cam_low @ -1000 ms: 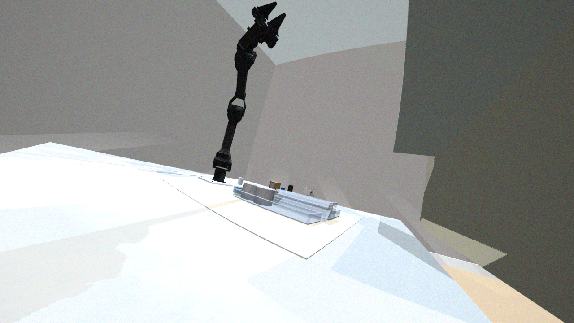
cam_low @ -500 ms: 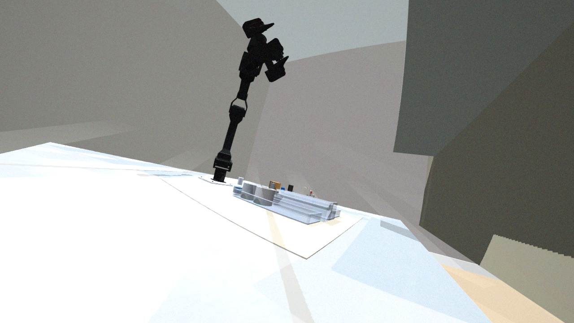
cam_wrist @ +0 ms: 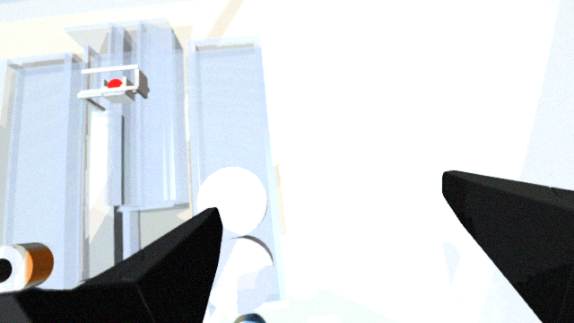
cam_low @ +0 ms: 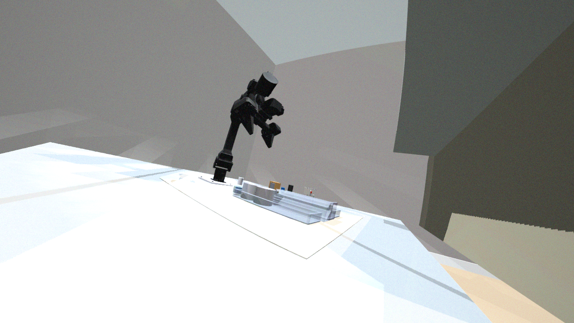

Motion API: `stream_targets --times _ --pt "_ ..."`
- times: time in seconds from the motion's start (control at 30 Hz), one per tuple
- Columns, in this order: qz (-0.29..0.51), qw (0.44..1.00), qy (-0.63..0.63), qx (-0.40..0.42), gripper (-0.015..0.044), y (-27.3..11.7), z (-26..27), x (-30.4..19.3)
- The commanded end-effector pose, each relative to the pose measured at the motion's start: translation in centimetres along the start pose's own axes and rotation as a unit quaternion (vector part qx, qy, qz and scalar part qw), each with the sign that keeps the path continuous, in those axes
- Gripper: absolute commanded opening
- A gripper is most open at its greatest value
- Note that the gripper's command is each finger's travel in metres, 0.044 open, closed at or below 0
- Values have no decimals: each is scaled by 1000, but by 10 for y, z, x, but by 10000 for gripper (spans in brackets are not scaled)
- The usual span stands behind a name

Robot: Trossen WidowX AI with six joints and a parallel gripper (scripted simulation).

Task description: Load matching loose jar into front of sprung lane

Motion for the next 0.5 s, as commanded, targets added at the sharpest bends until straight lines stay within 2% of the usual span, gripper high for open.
stream_targets --times 0.0,0.13,0.2,0.37,0.47 --pt "97 995 16 23 440 13 23 -31" --pt "223 973 23 45 440 23 42 -68" --pt "260 964 23 50 440 25 48 -79" --pt "265 963 23 50 440 26 49 -81" --pt "265 963 23 51 440 43 53 -92"
Point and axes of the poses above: the point midway between the two fingers, 35 mm back from their tips, its own y axis out along the fingers, its own z axis across the jaws, x = y × z, the point moved 7 cm from there along -y, back along the fingers, and after that the axes turned 3 degrees about y, right-handed, at the moved point
